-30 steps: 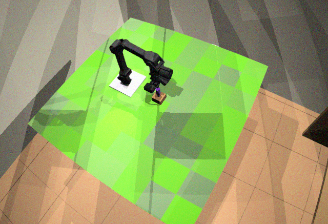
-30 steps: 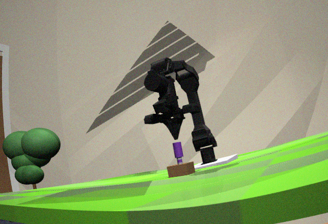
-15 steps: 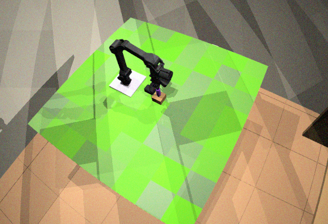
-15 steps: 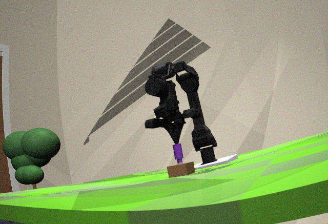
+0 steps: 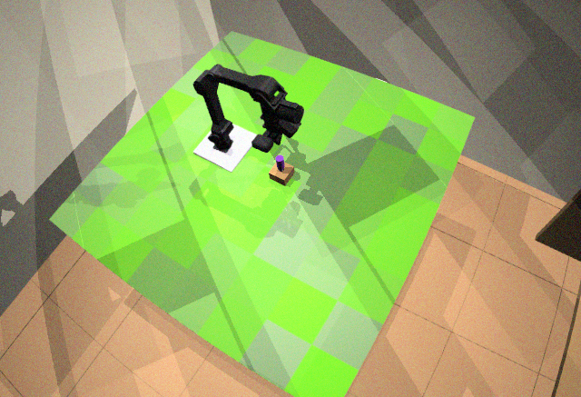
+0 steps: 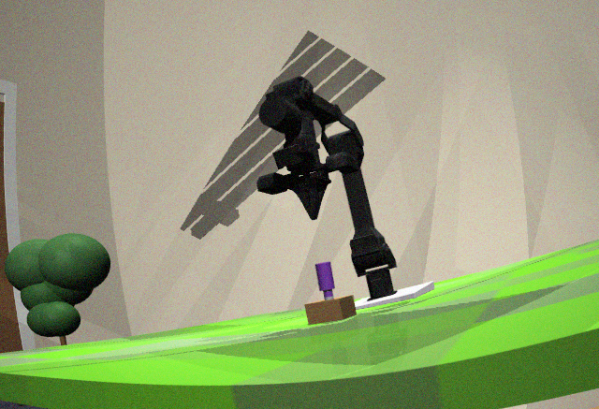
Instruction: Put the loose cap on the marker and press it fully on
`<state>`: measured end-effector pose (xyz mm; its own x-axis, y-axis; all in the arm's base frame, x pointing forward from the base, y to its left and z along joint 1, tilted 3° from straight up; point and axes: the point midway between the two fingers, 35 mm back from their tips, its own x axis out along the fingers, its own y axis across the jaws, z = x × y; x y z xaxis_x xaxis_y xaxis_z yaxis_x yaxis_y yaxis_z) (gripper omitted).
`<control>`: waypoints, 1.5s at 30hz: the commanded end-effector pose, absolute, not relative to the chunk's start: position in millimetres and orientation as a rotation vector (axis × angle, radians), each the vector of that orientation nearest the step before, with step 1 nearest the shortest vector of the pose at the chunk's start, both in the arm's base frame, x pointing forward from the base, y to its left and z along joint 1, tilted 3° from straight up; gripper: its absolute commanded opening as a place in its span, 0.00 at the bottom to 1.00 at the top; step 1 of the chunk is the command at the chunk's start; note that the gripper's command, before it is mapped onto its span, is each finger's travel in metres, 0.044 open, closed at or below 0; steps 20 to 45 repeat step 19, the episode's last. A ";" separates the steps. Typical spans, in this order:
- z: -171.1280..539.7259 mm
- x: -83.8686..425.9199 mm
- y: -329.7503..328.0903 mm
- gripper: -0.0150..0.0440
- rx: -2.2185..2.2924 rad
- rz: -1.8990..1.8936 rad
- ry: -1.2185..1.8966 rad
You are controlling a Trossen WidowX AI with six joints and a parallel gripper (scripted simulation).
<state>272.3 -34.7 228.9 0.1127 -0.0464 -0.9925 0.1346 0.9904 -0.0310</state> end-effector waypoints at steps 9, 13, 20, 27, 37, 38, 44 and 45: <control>237.8 268.2 -33.8 0.61 0.075 -0.135 1.456; 237.8 268.2 -33.8 0.79 0.075 -0.135 1.456; 237.8 268.2 -33.8 1.00 0.075 -0.135 1.456; 237.8 268.2 -33.8 1.00 0.075 -0.135 1.456; 237.8 268.2 -33.8 1.00 0.075 -0.135 1.456; 237.8 268.2 -33.8 1.00 0.075 -0.135 1.456; 237.8 268.2 -33.8 1.00 0.075 -0.135 1.456; 237.8 268.2 -33.8 1.00 0.075 -0.135 1.456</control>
